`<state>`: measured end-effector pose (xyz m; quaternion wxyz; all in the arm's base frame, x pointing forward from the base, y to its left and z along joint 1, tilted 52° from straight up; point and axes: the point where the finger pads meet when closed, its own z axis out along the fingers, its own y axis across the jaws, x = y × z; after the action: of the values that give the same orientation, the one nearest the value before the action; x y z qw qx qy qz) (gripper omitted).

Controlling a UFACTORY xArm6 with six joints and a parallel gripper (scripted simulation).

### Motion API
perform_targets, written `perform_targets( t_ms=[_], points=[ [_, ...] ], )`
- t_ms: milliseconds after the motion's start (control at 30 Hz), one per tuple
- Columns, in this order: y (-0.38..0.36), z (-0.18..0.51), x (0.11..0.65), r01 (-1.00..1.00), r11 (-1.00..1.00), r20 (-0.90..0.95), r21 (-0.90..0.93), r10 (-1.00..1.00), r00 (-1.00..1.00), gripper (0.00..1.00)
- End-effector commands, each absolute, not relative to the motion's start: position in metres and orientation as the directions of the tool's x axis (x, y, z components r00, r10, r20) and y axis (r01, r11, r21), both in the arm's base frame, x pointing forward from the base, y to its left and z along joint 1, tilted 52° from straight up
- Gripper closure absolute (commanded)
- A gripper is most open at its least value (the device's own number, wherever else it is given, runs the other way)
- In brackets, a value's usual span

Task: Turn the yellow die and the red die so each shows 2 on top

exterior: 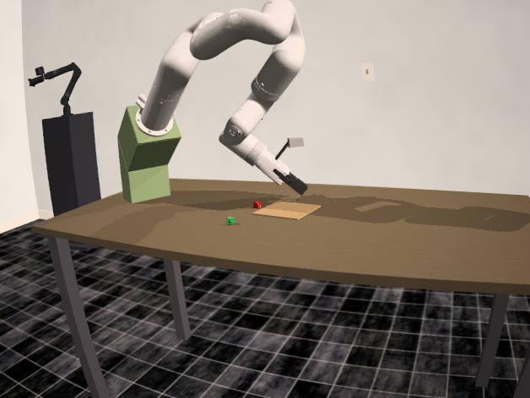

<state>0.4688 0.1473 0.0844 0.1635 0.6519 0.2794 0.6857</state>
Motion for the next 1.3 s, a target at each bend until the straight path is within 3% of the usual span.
perform_targets(
  t_ms=[0, 1267],
  points=[
    [0.1478, 0.0846, 0.4686, 0.141, -0.79, 0.803, 0.596, 0.588, -0.097, 0.89],
    [0.1441, 0.078, 0.4762, 0.141, -0.79, 0.803, 0.596, 0.588, -0.097, 0.89]
  ],
)
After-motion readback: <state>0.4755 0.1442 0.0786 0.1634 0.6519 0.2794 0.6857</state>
